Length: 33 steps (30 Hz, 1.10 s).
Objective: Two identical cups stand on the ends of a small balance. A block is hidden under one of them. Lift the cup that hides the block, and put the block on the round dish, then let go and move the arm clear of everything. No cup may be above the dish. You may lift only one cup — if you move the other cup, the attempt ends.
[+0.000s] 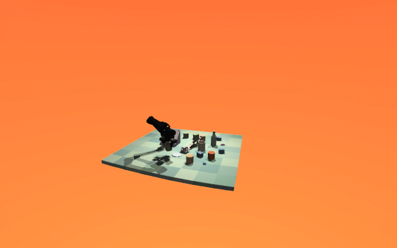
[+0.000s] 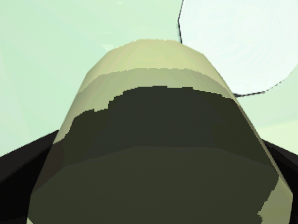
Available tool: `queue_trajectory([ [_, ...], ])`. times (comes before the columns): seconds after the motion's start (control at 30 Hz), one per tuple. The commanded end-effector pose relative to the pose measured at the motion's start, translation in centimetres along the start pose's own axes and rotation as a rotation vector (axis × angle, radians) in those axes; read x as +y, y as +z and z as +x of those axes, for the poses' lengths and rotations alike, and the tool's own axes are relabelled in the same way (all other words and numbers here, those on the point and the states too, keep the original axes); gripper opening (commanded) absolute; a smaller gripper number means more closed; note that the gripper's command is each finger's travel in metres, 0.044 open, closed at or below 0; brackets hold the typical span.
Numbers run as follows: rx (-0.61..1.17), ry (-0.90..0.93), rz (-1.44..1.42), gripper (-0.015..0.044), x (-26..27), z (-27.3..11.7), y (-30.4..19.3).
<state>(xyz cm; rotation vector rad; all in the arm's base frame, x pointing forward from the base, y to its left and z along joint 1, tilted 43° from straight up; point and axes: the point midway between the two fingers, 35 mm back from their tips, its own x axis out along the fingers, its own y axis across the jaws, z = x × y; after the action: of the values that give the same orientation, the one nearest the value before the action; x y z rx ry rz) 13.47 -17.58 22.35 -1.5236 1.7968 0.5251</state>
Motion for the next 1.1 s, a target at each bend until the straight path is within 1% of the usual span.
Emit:
queue_trajectory([
  [0.0, 0.006, 0.003, -0.001, 0.0, 1.1, 0.2, -0.5],
  [0.3, 0.018, 0.008, -0.001, 0.0, 2.0, 0.5, -1.1],
  [0.77, 0.021, 0.007, -0.001, 0.0, 2.0, 4.0, -1.2],
  [1.07, 0.022, 0.007, -0.002, 0.0, 2.0, 4.5, -1.2],
])
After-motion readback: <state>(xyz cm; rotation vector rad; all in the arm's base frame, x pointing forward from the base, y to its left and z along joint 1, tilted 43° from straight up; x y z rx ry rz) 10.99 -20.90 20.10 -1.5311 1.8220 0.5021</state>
